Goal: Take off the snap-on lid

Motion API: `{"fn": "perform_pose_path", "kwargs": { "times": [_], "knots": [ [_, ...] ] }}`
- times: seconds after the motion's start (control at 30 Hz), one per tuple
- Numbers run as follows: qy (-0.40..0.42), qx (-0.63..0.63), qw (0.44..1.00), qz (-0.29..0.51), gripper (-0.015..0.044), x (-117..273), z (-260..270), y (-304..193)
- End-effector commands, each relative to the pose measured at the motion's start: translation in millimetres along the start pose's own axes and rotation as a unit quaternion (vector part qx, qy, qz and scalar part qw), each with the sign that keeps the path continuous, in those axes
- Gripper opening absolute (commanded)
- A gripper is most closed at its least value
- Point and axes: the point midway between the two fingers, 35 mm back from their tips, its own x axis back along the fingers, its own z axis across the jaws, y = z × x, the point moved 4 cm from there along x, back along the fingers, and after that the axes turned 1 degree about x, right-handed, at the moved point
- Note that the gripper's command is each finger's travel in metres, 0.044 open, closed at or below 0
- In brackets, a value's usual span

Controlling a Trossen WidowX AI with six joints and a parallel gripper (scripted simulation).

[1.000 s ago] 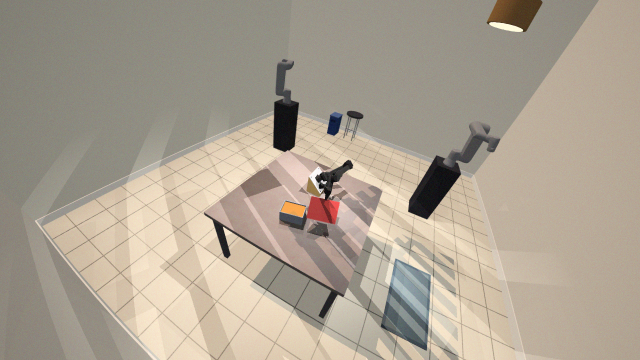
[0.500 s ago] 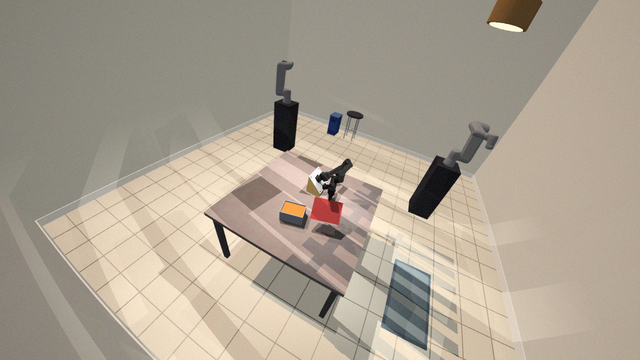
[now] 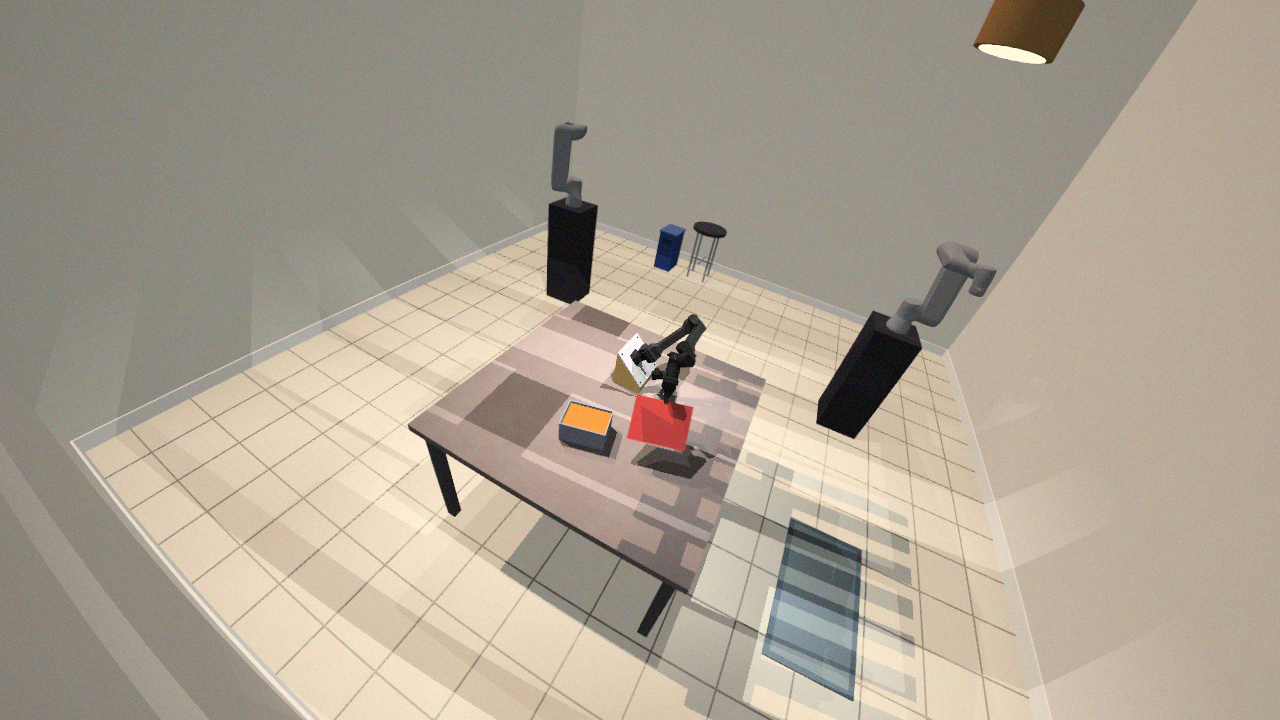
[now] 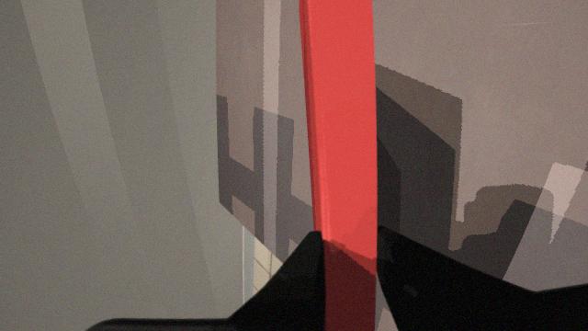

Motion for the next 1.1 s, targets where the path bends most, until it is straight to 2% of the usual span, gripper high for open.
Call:
{"fn": "perform_pose_path", "kwargs": {
  "times": [0.0,1.07],
  "knots": [
    [0.013,0.005,1.0,0.001,0.0,4.4,5.0,-6.5],
    [0.013,0.004,1.0,0.002,0.0,-11.8,-15.4,-2.4]
  ]
}}
